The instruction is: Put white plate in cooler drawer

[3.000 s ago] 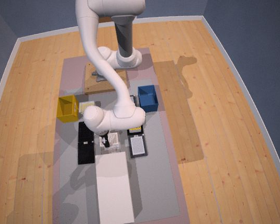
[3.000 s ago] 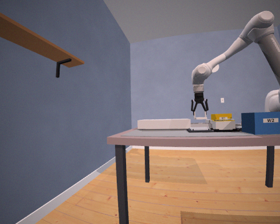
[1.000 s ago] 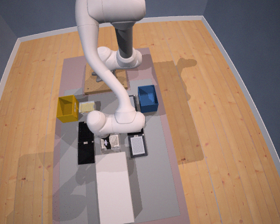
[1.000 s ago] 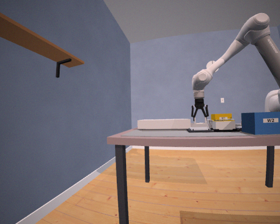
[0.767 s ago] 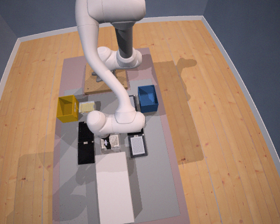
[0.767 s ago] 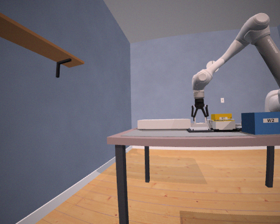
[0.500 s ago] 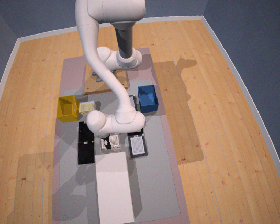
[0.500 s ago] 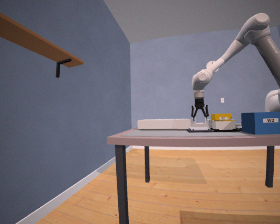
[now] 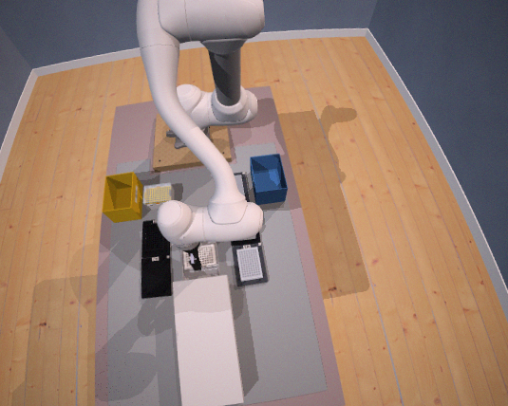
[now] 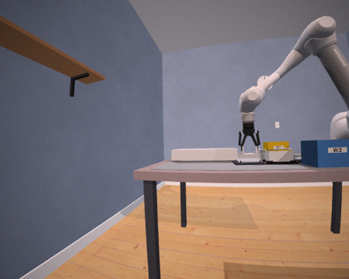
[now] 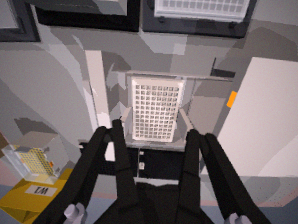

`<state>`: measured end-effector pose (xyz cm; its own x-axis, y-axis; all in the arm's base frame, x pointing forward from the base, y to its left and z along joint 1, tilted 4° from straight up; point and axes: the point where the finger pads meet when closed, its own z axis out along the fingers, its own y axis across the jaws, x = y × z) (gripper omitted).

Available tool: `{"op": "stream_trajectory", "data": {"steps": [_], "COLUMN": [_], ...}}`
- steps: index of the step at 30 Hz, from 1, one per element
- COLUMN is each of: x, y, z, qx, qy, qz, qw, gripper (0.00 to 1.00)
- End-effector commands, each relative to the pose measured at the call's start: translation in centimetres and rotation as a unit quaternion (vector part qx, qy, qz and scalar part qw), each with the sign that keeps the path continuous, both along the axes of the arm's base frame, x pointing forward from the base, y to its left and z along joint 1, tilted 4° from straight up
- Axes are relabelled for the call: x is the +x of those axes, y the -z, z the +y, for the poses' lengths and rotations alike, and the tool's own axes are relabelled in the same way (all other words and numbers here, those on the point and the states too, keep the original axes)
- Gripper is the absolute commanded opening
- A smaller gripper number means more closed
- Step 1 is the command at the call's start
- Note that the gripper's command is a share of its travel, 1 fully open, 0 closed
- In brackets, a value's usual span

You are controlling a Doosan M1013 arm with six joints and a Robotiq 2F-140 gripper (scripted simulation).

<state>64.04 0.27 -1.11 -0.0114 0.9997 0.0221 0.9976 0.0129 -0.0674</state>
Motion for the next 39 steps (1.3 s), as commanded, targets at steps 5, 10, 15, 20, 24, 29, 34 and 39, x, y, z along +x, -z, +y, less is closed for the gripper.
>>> {"op": "stream_trajectory", "data": {"steps": [5, 10, 15, 20, 24, 29, 34, 39], "x": [0.0, 0.0, 0.0, 0.0, 0.0, -0.1, -0.1, -0.1], "y": [0.1, 0.2, 0.4, 0.5, 0.6, 0.8, 0.9, 1.1], "z": [0.0, 0.0, 0.0, 0.0, 0.0, 0.0, 0.0, 0.0], "qx": [0.0, 0.0, 0.0, 0.0, 0.0, 0.0, 0.0, 0.0], "qy": [0.0, 0.0, 0.0, 0.0, 0.0, 0.0, 0.0, 0.0], "qz": [0.0, 0.0, 0.0, 0.0, 0.0, 0.0, 0.0, 0.0], "qw": [1.0, 1.0, 1.0, 1.0, 1.0, 1.0, 1.0, 1.0], "gripper": [0.0, 0.0, 0.0, 0.0, 0.0, 0.0, 0.0, 0.0]}}
